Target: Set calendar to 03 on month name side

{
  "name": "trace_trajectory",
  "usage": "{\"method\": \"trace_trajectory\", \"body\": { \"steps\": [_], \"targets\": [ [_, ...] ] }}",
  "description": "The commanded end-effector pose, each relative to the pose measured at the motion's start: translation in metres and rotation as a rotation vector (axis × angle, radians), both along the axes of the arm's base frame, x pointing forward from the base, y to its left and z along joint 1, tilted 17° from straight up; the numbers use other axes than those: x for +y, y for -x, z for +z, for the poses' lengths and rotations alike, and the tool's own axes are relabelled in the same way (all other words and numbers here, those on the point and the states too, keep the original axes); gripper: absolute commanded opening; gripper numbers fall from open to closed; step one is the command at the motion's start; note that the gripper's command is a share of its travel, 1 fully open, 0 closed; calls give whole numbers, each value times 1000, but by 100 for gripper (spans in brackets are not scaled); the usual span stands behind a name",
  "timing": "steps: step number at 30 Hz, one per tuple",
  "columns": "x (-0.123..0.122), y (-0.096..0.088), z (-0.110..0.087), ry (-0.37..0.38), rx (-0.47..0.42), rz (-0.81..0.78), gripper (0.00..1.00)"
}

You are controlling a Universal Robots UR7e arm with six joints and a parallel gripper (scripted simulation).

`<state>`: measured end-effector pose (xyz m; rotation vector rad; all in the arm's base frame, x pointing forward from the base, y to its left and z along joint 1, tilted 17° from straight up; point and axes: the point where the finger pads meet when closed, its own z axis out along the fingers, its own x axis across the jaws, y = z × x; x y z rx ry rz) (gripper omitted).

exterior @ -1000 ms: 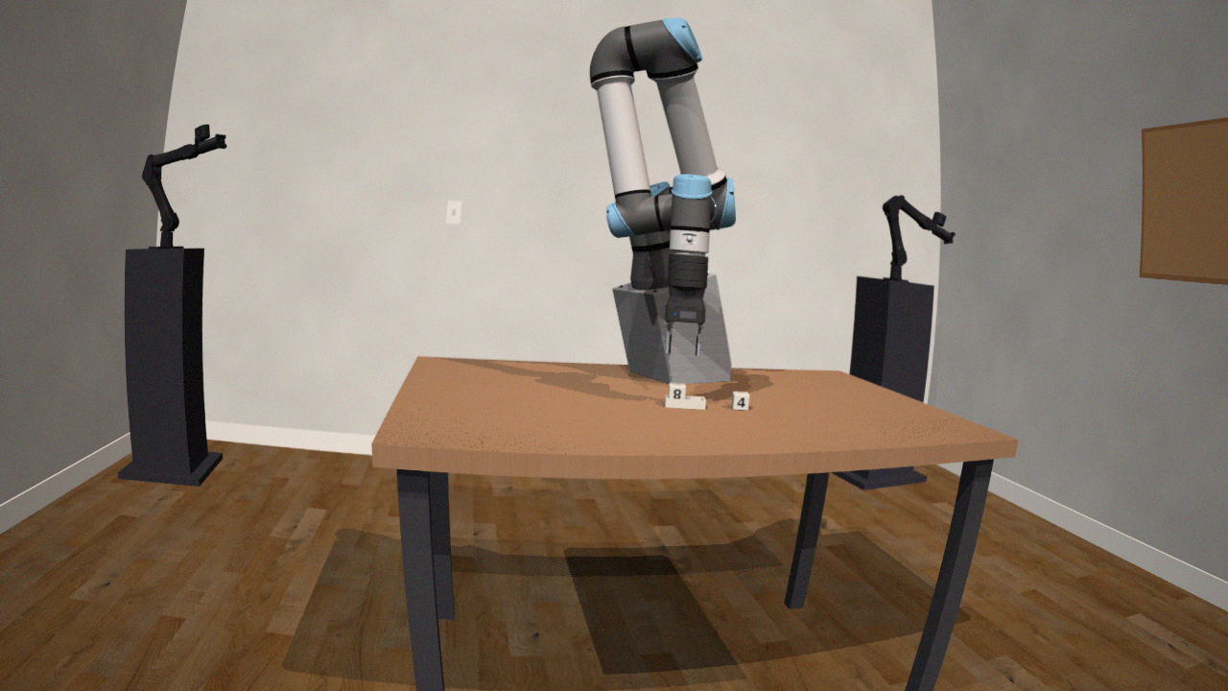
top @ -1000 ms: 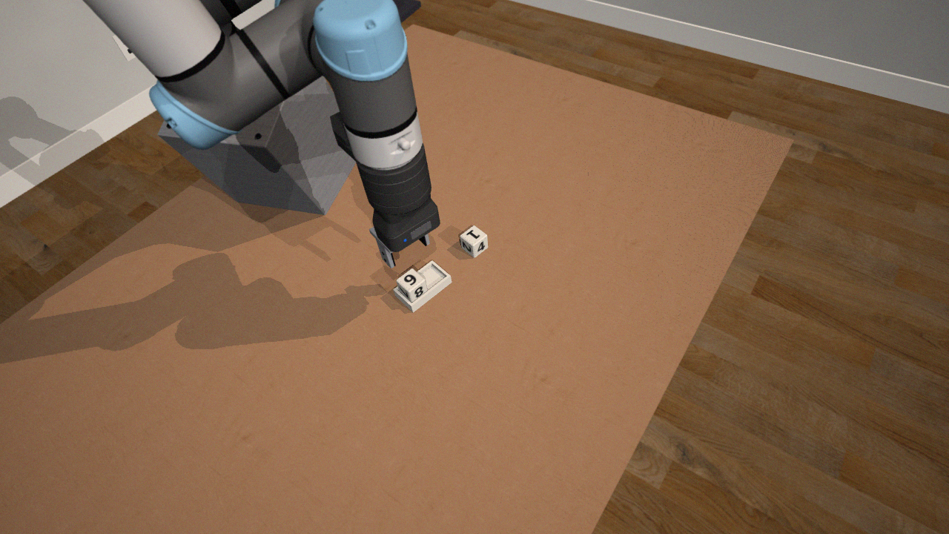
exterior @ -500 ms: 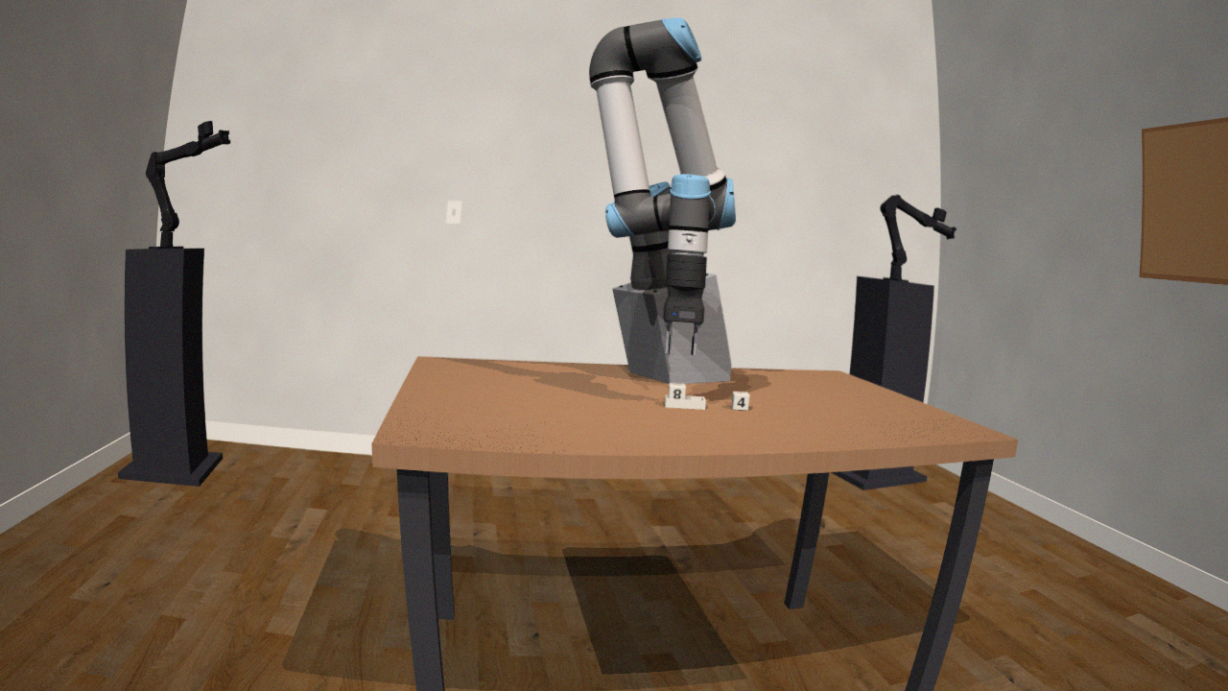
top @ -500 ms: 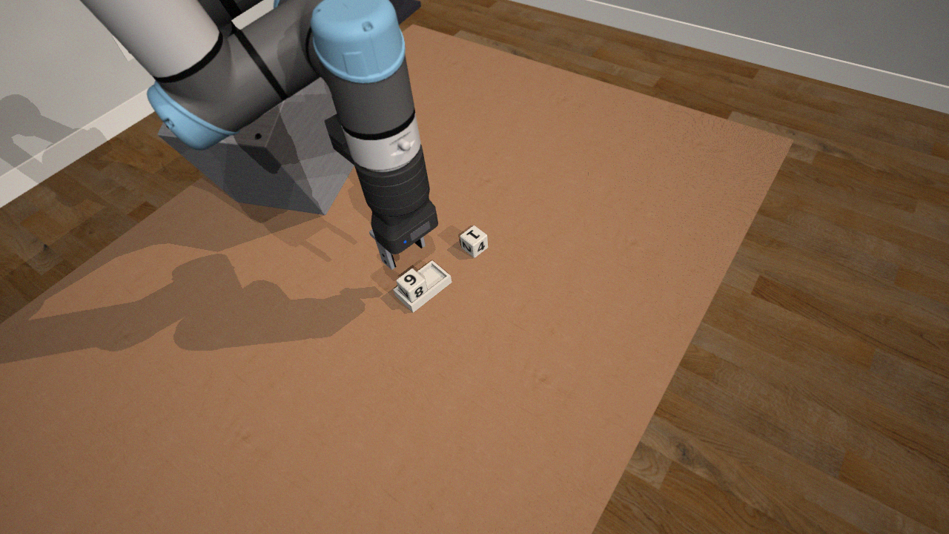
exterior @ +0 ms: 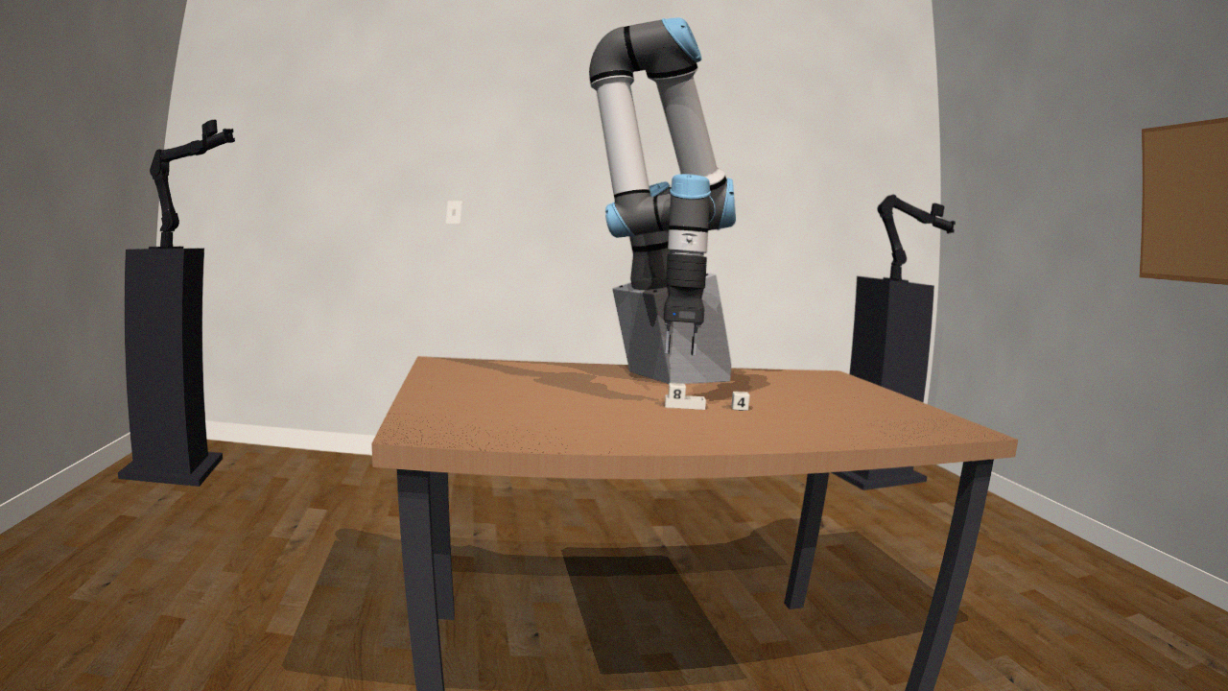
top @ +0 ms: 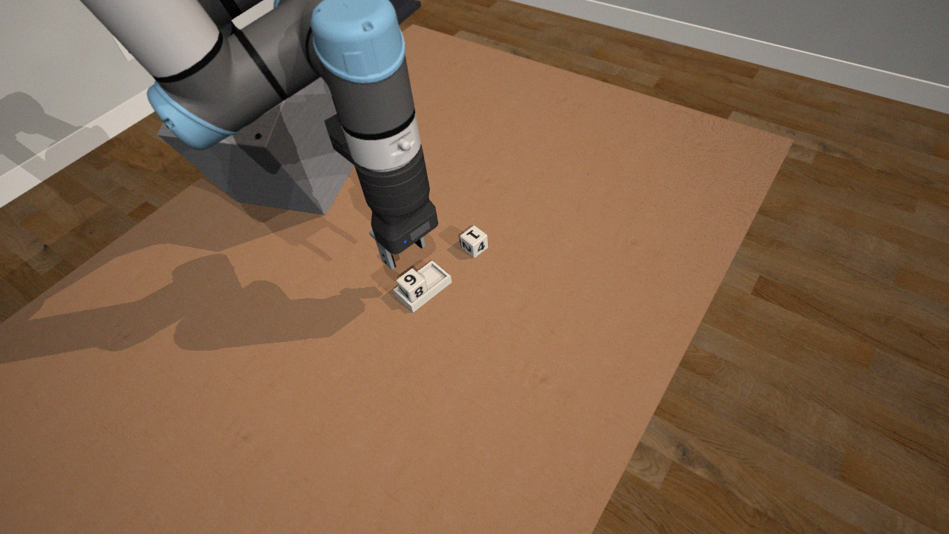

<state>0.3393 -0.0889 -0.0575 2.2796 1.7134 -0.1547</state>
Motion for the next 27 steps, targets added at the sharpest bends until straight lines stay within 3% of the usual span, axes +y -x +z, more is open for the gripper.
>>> {"method": "trace_trajectory", "body": {
  "steps": [1, 27],
  "targets": [
    [1, 1, 0, -2, 1, 0, 90],
    [0, 2, -3, -2, 3, 0, 90]
  ]
}}
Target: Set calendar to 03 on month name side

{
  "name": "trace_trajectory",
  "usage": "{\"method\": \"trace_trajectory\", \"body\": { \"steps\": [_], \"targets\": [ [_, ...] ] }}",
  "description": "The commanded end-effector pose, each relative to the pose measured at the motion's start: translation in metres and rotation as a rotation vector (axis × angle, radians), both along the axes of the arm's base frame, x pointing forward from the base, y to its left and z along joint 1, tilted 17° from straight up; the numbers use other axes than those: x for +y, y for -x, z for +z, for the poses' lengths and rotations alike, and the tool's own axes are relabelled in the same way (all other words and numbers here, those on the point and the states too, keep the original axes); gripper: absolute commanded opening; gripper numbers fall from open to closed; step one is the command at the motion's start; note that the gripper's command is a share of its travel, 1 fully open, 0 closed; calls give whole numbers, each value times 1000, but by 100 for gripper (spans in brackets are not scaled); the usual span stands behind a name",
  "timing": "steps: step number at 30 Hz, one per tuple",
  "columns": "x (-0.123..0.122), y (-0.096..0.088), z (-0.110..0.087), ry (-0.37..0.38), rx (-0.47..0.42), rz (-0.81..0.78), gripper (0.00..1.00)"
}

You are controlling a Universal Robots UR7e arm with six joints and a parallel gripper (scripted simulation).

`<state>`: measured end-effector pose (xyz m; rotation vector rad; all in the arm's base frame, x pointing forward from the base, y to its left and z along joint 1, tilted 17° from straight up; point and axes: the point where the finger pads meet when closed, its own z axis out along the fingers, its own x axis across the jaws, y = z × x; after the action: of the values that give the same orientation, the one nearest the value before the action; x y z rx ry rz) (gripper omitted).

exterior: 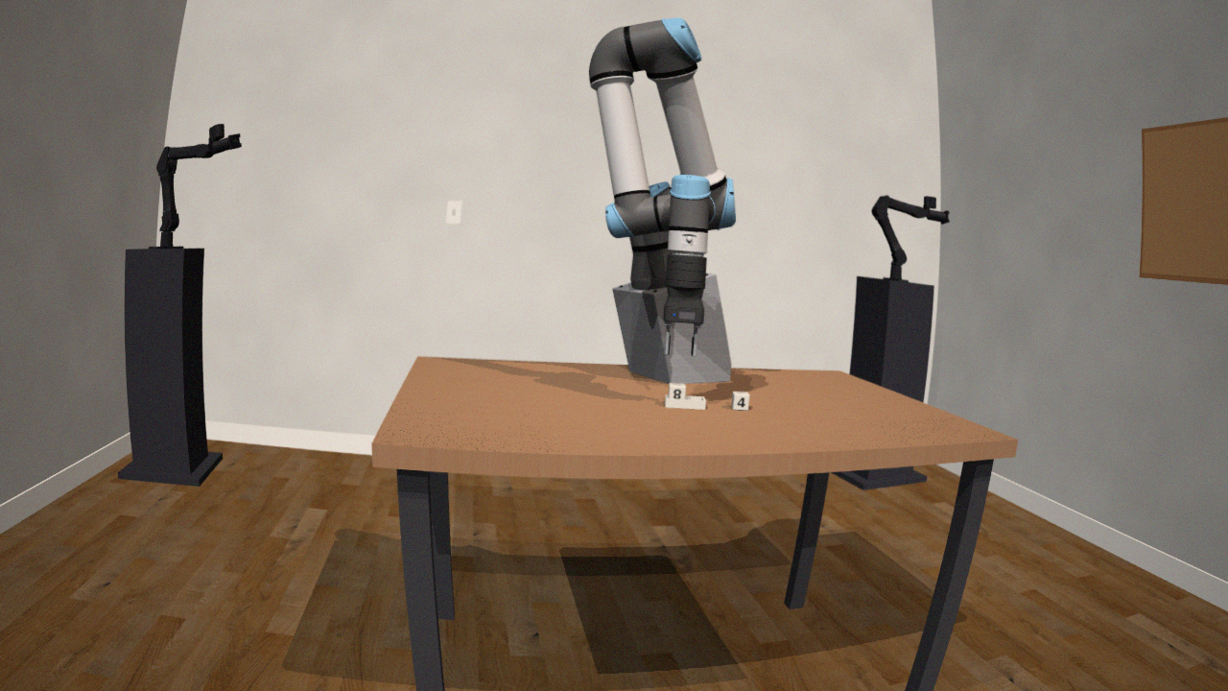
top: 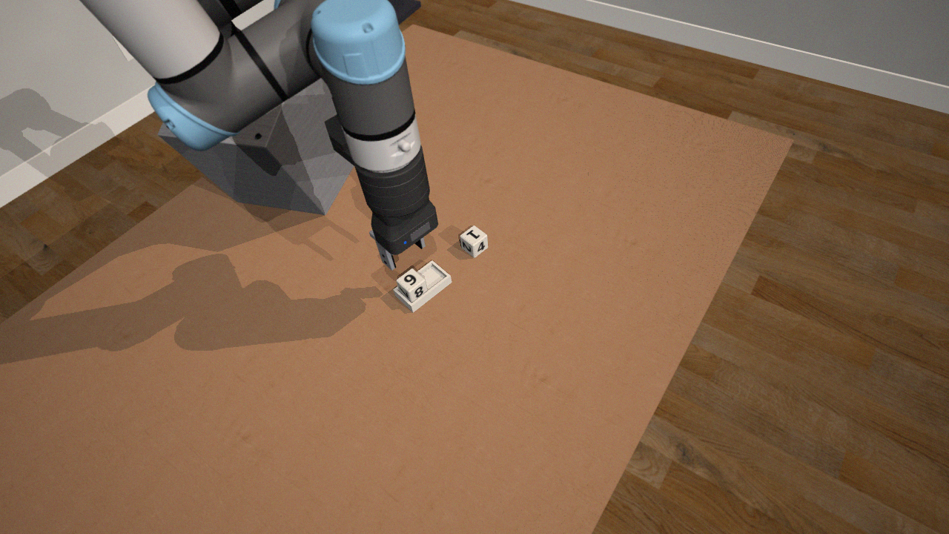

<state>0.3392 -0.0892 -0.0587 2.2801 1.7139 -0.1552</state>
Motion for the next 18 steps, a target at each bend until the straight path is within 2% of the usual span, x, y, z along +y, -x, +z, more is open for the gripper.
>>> {"method": "trace_trajectory", "body": {
  "steps": [1, 18],
  "targets": [
    [0, 1, -3, -2, 2, 0, 90],
    [-6, -1, -19, -1, 0, -1, 90]
  ]
}}
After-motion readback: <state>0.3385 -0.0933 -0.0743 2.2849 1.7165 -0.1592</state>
